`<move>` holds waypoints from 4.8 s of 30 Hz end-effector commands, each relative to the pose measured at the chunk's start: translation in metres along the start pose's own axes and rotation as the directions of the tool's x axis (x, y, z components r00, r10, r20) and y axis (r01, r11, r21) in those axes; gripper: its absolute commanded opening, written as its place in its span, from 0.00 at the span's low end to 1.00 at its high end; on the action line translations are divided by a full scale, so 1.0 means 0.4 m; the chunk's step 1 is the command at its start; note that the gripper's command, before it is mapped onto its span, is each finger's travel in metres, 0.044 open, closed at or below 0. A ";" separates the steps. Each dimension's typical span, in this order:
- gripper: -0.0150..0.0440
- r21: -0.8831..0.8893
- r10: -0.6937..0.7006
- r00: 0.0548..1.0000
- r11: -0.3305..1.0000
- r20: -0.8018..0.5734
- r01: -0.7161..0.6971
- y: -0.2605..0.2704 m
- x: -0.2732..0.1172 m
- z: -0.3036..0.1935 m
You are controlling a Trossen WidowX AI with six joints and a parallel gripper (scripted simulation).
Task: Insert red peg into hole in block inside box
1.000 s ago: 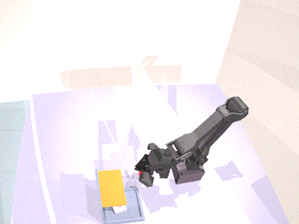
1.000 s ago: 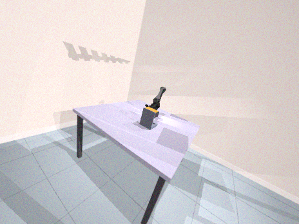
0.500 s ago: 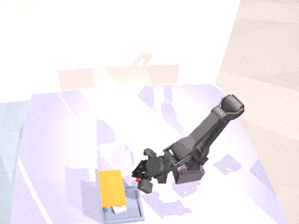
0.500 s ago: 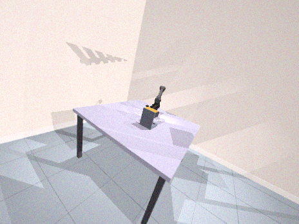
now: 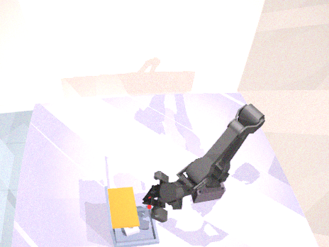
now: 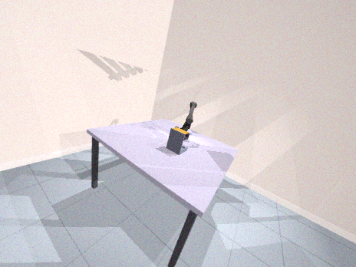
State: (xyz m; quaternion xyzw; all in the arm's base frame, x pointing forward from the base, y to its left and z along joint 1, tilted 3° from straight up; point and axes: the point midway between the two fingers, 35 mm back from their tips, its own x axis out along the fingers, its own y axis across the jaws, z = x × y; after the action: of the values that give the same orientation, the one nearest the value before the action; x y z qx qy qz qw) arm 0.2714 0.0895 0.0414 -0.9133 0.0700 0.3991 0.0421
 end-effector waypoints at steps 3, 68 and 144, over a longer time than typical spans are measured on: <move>0.25 -0.017 -0.021 1.000 1.000 -0.004 0.021 -0.040 0.004 -0.004; 0.25 -0.087 -0.095 0.995 0.992 -0.003 0.094 -0.188 0.092 -0.074; 0.25 -0.087 -0.095 0.995 0.992 -0.004 0.095 -0.203 0.175 -0.054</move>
State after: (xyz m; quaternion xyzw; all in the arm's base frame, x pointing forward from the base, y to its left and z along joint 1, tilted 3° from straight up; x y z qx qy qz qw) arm 0.3483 0.1605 0.0144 -0.9204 0.0091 0.3900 0.0249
